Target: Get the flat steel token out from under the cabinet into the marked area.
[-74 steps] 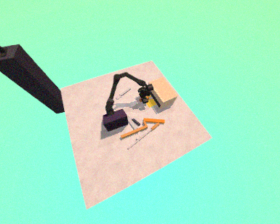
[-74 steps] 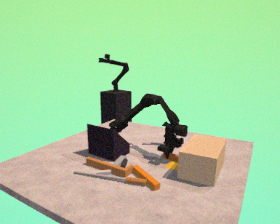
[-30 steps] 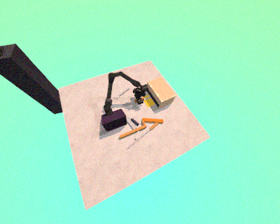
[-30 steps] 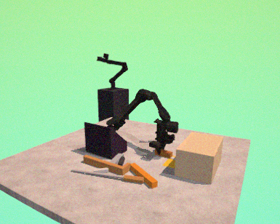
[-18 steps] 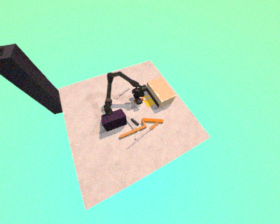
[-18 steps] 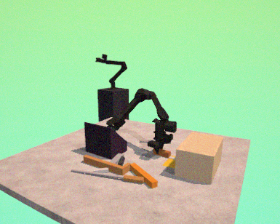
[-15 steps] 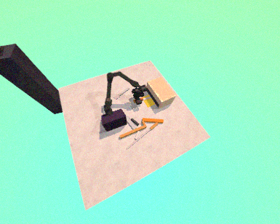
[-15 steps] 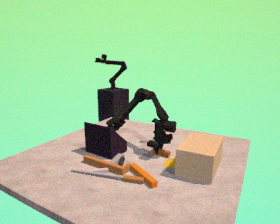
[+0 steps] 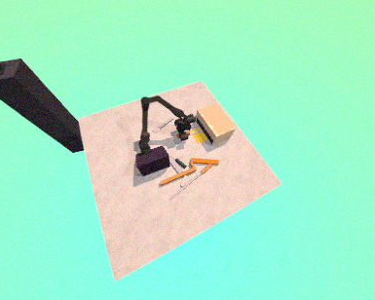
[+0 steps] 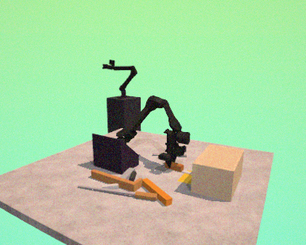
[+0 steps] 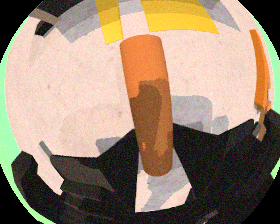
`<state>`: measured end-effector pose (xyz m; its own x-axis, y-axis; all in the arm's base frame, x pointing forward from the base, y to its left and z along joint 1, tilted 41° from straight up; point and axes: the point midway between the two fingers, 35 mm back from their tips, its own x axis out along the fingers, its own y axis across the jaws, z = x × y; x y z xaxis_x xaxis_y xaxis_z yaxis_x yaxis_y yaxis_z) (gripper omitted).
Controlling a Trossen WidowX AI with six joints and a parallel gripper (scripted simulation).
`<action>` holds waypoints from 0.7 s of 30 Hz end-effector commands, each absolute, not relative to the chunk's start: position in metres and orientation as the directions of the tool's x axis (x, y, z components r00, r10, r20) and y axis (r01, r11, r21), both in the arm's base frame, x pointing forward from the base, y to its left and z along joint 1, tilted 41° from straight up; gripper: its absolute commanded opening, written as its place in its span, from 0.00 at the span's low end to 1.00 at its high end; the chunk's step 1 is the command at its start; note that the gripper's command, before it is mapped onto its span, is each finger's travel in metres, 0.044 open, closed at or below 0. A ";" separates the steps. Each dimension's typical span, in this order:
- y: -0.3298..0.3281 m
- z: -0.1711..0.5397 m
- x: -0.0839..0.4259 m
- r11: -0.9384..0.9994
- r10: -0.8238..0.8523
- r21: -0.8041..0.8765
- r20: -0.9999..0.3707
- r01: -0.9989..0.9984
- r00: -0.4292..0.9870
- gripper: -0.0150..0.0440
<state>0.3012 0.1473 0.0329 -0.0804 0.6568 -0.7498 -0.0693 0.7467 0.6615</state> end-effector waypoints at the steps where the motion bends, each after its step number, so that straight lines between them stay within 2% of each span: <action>1: 0.147 0.032 0.295 0.748 0.656 0.661 -0.751 -0.066 -0.082 0.25; 21: 0.145 0.033 0.273 0.748 0.656 0.661 -0.750 -0.065 -0.083 0.25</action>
<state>0.2785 0.1455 0.0335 -0.0810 0.6565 -0.7499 -0.0687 0.7469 0.6613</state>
